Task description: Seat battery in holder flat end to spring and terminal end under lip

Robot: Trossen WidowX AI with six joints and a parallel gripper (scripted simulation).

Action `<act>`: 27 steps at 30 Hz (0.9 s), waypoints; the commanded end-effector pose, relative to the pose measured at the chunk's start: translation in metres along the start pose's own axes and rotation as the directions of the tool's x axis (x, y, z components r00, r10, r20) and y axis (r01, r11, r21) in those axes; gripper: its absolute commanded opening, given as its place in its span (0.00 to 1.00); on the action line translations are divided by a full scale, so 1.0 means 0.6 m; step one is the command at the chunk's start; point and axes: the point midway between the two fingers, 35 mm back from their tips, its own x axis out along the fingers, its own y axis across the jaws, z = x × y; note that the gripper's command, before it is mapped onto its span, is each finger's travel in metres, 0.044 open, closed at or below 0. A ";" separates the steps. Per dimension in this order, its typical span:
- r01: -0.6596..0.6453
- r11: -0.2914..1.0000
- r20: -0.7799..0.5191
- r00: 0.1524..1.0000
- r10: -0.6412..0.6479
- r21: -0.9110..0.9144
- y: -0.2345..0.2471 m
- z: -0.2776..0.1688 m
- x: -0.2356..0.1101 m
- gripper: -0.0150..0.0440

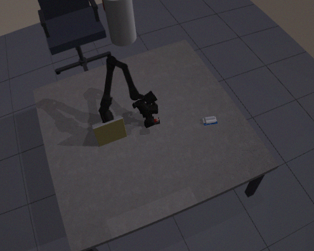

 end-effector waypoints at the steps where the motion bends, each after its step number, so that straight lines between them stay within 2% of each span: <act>1: 0.010 1.000 -0.039 0.999 -0.010 0.004 -0.006 -0.008 0.006 0.38; 27: 0.041 0.998 -0.147 0.988 -0.048 -0.047 -0.006 0.002 0.007 0.38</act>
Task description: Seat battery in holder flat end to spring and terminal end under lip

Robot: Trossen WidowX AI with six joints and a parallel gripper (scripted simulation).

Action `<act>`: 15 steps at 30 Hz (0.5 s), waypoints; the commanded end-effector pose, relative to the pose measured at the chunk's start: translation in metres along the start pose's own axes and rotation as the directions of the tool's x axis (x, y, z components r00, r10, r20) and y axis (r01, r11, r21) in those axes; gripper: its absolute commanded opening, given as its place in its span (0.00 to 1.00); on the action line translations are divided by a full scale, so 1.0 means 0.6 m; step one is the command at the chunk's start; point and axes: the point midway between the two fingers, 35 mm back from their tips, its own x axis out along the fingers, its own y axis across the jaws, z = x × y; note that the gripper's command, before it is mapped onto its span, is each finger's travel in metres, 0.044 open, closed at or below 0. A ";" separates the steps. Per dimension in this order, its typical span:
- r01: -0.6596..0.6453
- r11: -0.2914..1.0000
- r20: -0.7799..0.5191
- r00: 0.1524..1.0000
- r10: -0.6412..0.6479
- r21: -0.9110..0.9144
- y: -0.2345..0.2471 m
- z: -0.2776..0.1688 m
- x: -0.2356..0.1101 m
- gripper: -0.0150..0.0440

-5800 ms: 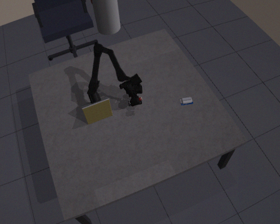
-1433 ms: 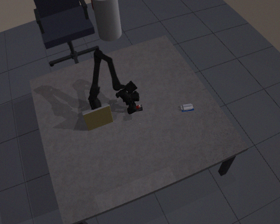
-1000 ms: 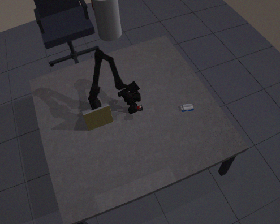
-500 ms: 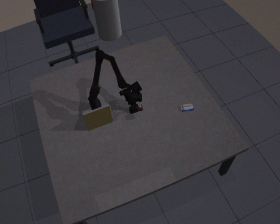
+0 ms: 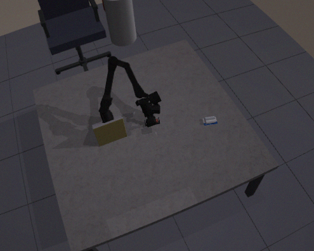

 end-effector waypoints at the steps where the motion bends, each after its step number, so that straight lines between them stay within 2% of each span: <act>1: 0.011 1.000 -0.033 0.999 -0.011 0.000 -0.003 -0.004 0.004 0.38; 15: 0.013 1.000 -0.119 0.993 -0.013 0.000 0.003 -0.005 0.007 0.38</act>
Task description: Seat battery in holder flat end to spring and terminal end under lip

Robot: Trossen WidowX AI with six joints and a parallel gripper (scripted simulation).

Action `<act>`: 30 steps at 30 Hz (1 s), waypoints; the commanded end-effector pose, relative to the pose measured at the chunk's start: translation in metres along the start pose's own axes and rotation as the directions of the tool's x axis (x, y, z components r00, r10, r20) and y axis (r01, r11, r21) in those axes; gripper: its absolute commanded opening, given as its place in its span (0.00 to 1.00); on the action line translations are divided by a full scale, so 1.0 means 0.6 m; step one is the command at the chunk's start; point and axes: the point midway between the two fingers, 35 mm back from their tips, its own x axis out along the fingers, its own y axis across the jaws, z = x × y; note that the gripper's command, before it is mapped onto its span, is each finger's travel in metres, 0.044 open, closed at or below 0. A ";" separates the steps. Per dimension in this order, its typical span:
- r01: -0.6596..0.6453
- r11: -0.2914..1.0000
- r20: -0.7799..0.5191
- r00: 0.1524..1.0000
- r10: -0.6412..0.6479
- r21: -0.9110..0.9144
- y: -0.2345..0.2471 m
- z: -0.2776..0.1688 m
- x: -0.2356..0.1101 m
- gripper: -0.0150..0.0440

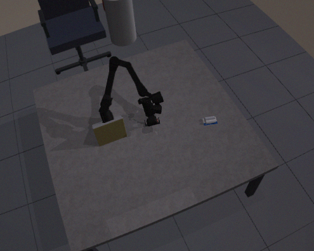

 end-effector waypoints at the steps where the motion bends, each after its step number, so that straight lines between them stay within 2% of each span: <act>1: 0.000 1.000 -0.043 0.999 0.000 -0.003 0.002 -0.008 0.007 0.38; 30: 0.011 1.000 -0.208 0.978 -0.011 -0.002 0.012 -0.008 0.008 0.38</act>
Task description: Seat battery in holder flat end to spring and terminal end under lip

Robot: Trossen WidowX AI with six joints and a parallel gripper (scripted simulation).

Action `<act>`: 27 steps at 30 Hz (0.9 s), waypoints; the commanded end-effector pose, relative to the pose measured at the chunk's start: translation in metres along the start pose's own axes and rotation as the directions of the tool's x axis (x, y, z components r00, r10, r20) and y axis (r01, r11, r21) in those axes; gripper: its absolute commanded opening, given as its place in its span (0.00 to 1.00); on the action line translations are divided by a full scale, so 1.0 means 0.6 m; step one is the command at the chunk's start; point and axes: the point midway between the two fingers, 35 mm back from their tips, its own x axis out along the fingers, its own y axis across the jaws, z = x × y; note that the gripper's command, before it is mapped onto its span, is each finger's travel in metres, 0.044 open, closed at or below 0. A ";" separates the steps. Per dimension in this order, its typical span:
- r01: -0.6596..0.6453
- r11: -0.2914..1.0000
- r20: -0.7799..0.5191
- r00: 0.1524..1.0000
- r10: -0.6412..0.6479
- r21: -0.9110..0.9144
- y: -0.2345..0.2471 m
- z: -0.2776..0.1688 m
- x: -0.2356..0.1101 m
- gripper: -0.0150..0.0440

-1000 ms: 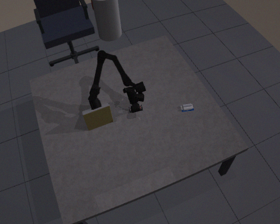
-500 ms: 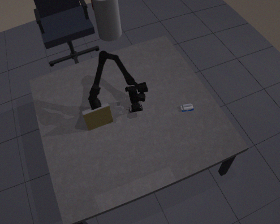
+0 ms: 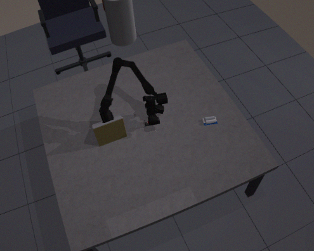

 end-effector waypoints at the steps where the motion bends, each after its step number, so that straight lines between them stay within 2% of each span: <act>1: -0.001 1.000 -0.046 0.999 0.002 0.006 0.001 -0.009 0.007 0.38; 27: 0.001 1.000 -0.144 0.990 0.000 0.003 0.008 -0.003 0.005 0.38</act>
